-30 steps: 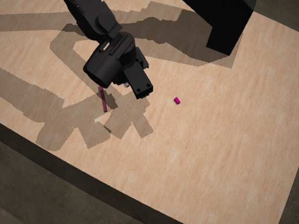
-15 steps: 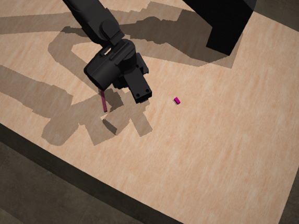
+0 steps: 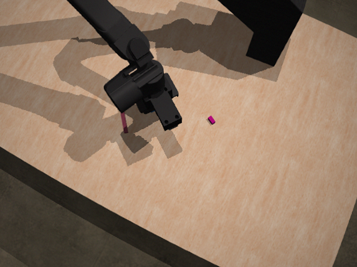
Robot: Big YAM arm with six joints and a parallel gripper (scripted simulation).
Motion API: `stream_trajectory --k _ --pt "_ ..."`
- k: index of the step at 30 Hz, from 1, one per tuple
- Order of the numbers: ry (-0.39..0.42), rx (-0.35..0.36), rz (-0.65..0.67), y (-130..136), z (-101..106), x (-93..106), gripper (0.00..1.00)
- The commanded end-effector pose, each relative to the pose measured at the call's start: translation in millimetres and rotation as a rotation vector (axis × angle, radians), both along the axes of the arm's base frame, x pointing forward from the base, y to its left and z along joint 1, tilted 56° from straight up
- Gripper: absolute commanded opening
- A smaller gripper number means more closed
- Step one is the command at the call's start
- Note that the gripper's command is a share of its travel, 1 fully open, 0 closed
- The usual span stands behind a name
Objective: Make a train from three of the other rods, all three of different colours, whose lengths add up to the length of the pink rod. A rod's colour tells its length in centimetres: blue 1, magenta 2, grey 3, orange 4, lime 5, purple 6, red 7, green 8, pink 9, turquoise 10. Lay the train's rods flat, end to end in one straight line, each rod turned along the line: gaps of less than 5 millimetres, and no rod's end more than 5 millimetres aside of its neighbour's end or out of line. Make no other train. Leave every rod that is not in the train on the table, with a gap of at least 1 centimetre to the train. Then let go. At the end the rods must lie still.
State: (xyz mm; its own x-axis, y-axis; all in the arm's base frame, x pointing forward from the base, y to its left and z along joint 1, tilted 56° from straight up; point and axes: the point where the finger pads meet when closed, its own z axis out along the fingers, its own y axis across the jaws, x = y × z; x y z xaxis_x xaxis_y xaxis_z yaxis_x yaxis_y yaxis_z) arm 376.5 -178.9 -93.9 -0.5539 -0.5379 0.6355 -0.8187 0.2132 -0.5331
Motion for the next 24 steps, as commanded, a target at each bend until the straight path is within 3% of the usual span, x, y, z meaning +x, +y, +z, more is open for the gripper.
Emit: stream_trajectory --k 1,4,5,10,24 --pt "0.02 -0.005 0.02 -5 -3 3.3 0.04" --pt "0.02 -0.005 0.026 -4 -4 4.5 0.04" --pt "-0.01 -0.01 0.053 5 7 16.3 0.04" --pt "0.023 -0.006 0.036 -1 -2 5.3 0.04" --pt "0.019 -0.005 0.033 -1 -2 5.0 0.04"
